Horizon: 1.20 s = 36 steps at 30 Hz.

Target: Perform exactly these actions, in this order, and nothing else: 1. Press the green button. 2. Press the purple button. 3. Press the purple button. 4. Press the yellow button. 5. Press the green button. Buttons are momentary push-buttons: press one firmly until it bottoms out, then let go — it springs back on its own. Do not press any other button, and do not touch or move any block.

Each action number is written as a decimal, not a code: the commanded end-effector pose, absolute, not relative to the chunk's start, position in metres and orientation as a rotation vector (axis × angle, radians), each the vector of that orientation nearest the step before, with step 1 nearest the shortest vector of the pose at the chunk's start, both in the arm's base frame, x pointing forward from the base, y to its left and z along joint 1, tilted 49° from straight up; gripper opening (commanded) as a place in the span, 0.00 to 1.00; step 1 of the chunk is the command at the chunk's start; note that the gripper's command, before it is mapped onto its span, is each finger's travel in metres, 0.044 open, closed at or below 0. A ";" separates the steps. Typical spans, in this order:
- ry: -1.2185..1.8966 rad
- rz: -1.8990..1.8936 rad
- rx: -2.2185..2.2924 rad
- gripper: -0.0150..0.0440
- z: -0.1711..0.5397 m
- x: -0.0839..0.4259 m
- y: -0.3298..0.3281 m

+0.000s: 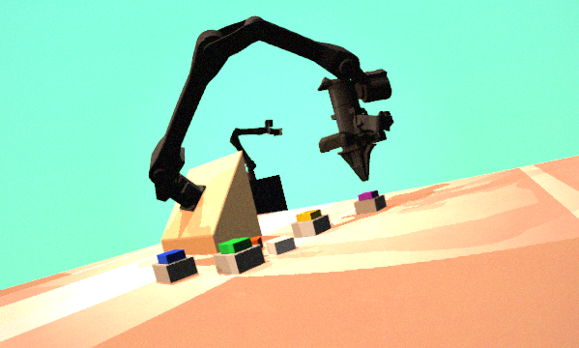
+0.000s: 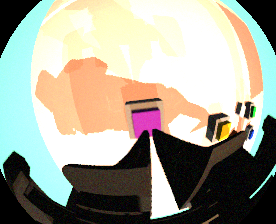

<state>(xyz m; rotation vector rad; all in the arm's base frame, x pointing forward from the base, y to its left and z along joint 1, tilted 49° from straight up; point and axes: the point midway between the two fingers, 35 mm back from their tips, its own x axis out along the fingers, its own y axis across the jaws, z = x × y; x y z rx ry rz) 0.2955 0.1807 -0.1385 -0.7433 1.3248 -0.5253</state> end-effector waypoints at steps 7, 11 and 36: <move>1.328 -0.529 -0.743 0.29 -0.149 0.298 0.168; 1.328 -0.530 -0.743 0.29 -0.154 0.300 0.163; 1.325 -0.531 -0.737 0.29 -0.157 0.301 0.160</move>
